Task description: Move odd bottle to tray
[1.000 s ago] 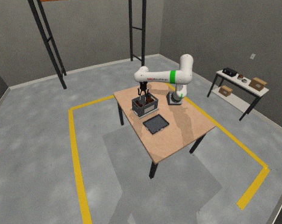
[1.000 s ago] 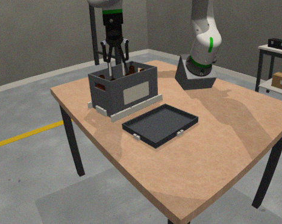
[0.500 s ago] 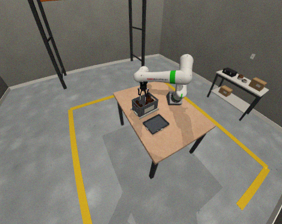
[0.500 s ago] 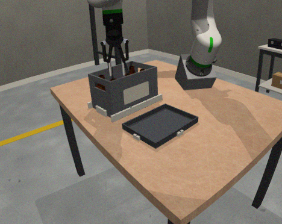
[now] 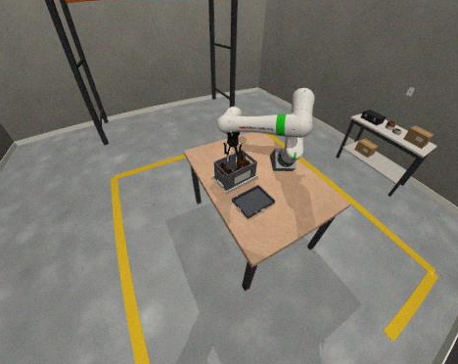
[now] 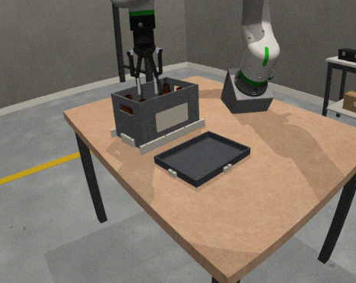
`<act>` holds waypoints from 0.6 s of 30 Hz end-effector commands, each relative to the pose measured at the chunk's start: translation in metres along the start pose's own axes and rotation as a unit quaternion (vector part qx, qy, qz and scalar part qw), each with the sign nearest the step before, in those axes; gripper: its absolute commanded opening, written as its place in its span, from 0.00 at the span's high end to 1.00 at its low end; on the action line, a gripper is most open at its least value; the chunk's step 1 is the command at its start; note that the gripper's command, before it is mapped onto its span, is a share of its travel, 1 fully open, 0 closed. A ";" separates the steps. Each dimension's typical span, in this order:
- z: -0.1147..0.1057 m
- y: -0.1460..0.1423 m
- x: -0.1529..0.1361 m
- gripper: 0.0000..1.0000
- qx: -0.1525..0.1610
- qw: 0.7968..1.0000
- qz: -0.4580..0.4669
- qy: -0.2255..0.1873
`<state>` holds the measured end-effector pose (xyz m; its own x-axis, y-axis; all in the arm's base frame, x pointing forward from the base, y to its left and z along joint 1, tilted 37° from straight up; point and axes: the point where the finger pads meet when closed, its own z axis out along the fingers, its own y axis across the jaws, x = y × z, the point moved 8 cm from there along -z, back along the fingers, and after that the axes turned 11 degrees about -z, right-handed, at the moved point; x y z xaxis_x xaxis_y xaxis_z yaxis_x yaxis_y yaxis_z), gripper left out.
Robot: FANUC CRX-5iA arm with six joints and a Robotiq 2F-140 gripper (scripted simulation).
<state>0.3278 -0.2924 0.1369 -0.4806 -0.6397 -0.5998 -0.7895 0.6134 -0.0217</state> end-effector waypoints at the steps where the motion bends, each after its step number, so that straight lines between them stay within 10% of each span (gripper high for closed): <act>1: -0.005 0.000 0.000 0.56 0.001 1.000 0.000 0.000; 18: -0.053 0.000 0.000 0.56 0.001 1.000 0.000 0.000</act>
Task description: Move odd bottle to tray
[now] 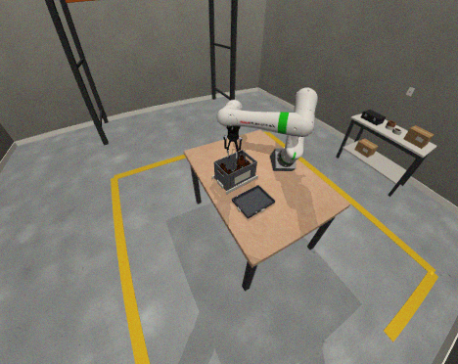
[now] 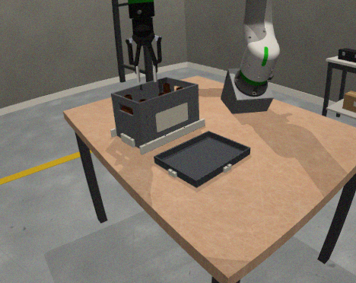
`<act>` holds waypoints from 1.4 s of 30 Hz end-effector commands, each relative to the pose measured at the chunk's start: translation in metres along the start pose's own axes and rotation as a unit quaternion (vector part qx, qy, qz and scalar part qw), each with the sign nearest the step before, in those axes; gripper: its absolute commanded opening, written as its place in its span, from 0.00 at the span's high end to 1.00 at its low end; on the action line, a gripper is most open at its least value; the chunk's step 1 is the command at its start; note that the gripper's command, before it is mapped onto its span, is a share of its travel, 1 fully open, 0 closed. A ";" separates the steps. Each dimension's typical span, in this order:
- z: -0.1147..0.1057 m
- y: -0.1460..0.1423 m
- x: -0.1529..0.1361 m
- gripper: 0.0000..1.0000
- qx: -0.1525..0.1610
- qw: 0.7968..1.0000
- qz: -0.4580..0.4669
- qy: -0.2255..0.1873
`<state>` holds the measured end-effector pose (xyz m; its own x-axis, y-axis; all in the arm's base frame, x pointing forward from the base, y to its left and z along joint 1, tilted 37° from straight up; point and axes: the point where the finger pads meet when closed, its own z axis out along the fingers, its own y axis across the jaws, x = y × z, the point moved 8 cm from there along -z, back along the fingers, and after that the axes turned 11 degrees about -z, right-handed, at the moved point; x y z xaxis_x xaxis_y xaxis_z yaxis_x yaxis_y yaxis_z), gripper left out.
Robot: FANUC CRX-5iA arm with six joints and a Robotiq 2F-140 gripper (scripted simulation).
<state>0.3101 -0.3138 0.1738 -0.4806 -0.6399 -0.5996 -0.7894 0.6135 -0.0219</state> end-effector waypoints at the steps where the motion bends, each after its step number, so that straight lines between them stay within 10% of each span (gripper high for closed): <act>1: -0.010 0.000 0.000 0.56 0.000 1.000 0.000 0.000; 20: -0.034 0.000 0.000 0.56 0.000 1.000 0.000 0.000; 21: -0.034 0.000 0.000 0.90 0.000 1.000 0.000 0.000; 42: -0.034 0.000 0.000 0.90 0.000 1.000 0.000 0.000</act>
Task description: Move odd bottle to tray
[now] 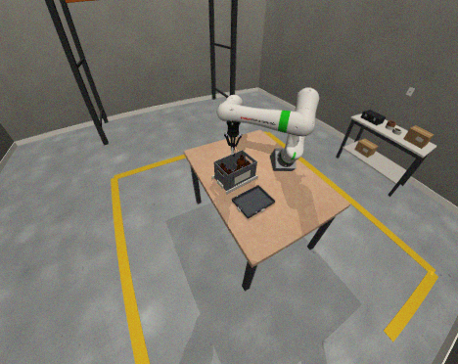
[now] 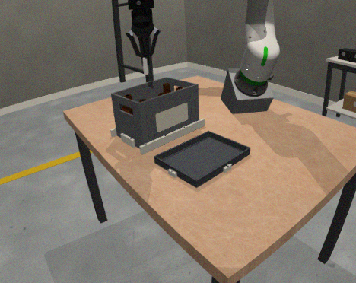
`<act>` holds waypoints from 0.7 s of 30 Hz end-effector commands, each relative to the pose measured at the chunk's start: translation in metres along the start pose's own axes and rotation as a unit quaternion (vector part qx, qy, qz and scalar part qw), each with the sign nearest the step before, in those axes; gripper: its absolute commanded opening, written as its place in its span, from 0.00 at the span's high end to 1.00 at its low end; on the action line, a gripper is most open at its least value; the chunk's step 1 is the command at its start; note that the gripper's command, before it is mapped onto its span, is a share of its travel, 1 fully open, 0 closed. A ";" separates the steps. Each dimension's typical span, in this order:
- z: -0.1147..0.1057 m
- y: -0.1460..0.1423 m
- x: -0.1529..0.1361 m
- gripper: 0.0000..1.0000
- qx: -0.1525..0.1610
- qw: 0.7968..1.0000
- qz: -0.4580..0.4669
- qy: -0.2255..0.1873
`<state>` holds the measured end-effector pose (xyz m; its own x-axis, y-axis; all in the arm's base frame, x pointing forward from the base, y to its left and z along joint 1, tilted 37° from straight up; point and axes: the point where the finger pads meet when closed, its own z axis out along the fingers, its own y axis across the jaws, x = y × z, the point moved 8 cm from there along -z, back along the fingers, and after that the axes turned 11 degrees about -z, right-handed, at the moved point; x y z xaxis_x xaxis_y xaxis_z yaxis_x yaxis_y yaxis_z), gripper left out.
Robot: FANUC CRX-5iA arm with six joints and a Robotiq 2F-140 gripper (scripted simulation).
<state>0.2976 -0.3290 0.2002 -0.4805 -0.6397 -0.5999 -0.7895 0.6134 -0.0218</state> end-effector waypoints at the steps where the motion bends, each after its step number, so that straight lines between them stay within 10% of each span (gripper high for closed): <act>1: -0.001 0.000 0.000 0.90 0.001 1.000 0.000 0.000; 16: -0.001 0.003 -0.006 0.90 0.001 1.000 0.000 0.001; 21: -0.001 0.032 -0.053 0.90 0.001 1.000 0.000 0.001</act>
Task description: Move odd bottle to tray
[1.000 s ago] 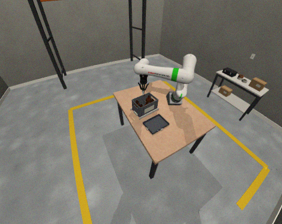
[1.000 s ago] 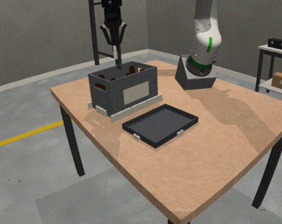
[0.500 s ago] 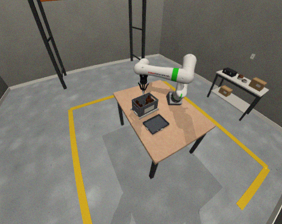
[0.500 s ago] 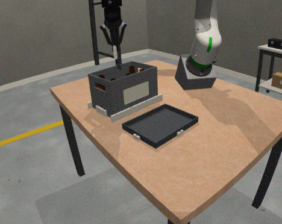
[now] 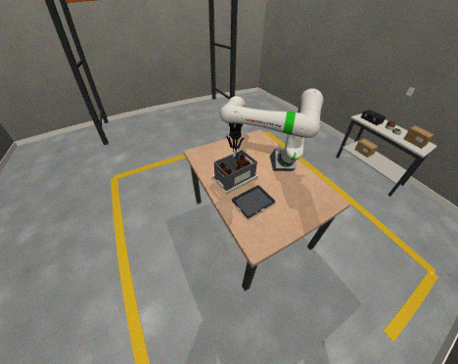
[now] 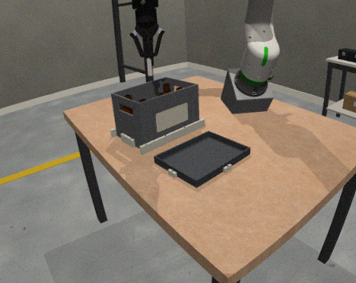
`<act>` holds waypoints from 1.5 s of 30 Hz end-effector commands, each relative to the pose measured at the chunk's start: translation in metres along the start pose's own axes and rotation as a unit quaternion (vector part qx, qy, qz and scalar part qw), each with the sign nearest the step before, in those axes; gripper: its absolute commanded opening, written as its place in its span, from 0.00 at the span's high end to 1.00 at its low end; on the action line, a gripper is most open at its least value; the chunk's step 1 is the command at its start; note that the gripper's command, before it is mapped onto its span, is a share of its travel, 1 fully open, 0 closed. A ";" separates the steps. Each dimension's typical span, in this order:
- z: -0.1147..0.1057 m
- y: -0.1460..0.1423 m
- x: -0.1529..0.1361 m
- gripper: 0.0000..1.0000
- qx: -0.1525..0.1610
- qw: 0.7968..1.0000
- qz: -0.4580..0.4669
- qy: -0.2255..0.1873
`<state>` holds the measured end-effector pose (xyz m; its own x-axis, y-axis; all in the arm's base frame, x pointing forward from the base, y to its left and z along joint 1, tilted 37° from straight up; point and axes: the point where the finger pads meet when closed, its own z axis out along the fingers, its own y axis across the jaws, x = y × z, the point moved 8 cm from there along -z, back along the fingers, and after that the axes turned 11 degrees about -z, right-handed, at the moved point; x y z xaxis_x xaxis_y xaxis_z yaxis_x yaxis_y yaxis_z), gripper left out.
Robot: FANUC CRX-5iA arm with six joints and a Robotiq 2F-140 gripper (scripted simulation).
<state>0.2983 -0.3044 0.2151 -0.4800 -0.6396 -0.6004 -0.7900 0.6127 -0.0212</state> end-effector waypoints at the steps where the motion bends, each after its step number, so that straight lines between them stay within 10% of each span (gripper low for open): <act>1: -0.001 0.023 -0.035 0.90 0.001 1.000 0.000 0.001; 7: 0.000 0.033 -0.048 0.90 0.001 1.000 0.000 0.001; 8: 0.000 0.033 -0.048 0.56 0.001 1.000 0.000 0.001; 45: 0.000 0.033 -0.048 0.56 0.001 1.000 0.000 0.001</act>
<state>0.2955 -0.2531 0.2431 -0.4804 -0.6398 -0.5999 -0.7895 0.6134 -0.0219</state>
